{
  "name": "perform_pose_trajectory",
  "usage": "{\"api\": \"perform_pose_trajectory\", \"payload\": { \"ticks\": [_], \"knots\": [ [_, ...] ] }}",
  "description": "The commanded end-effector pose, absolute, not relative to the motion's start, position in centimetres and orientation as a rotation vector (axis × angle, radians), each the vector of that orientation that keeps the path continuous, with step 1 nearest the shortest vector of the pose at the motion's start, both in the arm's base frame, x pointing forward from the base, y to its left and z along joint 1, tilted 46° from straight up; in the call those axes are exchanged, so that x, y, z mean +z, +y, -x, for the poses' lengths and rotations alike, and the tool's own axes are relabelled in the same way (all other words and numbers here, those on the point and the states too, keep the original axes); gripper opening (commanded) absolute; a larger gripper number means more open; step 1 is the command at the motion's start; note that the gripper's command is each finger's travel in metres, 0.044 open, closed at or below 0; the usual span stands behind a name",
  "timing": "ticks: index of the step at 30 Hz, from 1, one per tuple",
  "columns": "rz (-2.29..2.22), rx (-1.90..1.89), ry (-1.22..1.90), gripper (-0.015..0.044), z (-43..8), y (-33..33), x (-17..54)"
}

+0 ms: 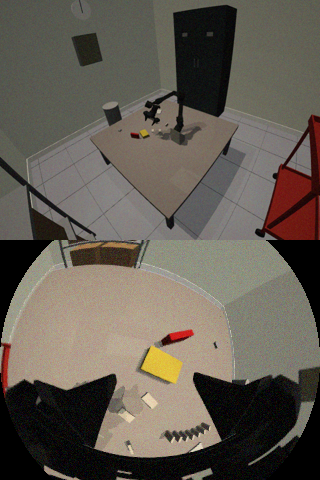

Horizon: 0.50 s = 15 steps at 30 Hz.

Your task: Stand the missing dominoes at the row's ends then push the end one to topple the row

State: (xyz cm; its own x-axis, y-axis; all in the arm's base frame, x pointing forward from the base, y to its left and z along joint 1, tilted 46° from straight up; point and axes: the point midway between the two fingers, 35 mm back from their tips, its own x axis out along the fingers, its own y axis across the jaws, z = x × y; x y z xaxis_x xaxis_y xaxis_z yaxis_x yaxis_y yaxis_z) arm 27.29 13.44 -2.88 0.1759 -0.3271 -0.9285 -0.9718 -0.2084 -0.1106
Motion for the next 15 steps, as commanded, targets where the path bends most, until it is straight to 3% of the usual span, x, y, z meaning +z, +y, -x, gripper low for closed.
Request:
{"api": "perform_pose_trajectory", "payload": {
  "ticks": [1, 6, 15],
  "knots": [
    [2.002, 1.328, 1.460, 0.0440, -25.0, 5.9, -3.3],
    [2.173, 1.688, 1.603, 0.0440, -22.7, 0.8, -2.7],
    [2.176, 1.696, 1.606, 0.0440, -23.6, 0.2, -2.2]
  ]
}}
